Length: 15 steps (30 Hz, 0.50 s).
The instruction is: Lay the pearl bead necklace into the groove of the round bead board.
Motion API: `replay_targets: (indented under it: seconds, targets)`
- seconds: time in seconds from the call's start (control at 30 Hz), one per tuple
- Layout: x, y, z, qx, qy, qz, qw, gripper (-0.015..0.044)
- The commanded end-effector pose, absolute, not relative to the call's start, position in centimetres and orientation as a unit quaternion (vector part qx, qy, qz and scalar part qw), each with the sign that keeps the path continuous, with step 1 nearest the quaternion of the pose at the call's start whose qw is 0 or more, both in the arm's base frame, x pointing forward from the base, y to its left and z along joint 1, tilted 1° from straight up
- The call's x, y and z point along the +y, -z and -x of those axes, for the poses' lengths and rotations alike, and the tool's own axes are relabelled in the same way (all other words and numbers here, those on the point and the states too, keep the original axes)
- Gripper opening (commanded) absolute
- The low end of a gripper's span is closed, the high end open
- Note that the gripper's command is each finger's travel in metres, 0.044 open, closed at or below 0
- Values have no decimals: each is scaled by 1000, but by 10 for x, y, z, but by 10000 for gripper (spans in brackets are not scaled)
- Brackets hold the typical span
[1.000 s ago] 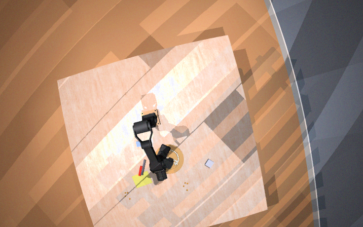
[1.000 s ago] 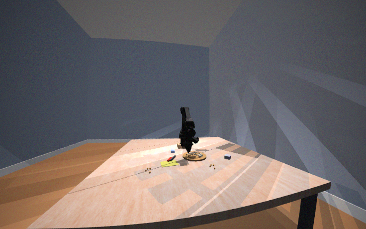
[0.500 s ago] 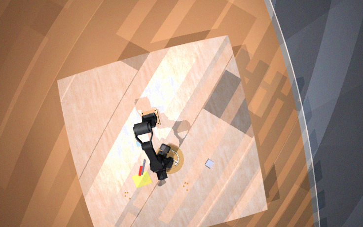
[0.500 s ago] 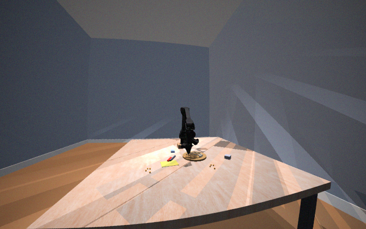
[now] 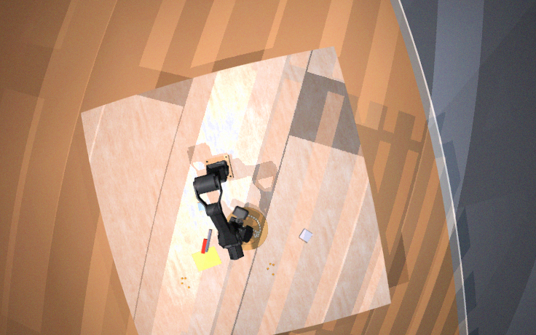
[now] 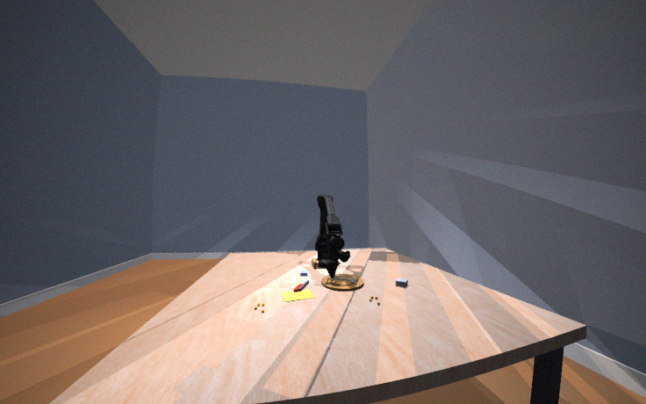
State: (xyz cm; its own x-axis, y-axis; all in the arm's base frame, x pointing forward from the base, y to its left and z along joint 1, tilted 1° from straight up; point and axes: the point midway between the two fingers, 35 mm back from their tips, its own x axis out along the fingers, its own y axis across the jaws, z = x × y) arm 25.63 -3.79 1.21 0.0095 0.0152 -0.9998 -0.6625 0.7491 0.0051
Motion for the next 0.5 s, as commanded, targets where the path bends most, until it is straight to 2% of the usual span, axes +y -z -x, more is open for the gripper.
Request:
replay_targets:
  seconds: [0.0, 0.47]
  targets:
    - [-38, -12, -256, 656, -254, 247, 666, 0]
    - [-38, -18, -256, 656, -256, 248, 665, 0]
